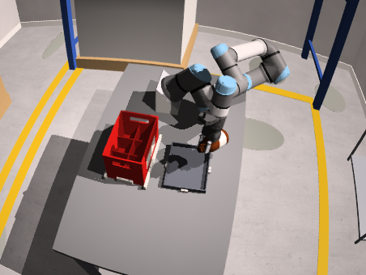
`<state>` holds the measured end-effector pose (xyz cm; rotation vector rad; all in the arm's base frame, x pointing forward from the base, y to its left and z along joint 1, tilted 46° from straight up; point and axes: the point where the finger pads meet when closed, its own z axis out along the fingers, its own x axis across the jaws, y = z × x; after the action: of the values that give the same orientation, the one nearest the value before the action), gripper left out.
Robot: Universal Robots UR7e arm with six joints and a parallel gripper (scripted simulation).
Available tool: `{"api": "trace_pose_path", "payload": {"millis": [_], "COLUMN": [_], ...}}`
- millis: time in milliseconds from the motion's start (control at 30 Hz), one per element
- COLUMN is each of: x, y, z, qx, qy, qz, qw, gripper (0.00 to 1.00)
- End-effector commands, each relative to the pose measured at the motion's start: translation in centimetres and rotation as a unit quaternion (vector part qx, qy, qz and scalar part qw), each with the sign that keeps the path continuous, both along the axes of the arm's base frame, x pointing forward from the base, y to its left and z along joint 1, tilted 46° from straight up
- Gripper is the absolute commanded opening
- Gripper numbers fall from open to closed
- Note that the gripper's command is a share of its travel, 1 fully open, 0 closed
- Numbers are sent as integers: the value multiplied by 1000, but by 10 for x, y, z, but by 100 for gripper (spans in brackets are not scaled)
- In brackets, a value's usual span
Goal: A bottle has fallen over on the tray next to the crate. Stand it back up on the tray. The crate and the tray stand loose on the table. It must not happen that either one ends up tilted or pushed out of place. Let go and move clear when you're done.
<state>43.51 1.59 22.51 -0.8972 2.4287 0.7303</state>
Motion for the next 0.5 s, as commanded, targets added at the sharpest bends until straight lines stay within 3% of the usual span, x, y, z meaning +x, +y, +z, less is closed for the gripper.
{"api": "trace_pose_path", "payload": {"millis": [0,467], "x": [-1,-1], "y": [2,2], "z": [0,-1], "qx": [-4,-28], "qy": [-2,-16], "qz": [-1,-19], "qw": [1000,999], "gripper": [0,0]}}
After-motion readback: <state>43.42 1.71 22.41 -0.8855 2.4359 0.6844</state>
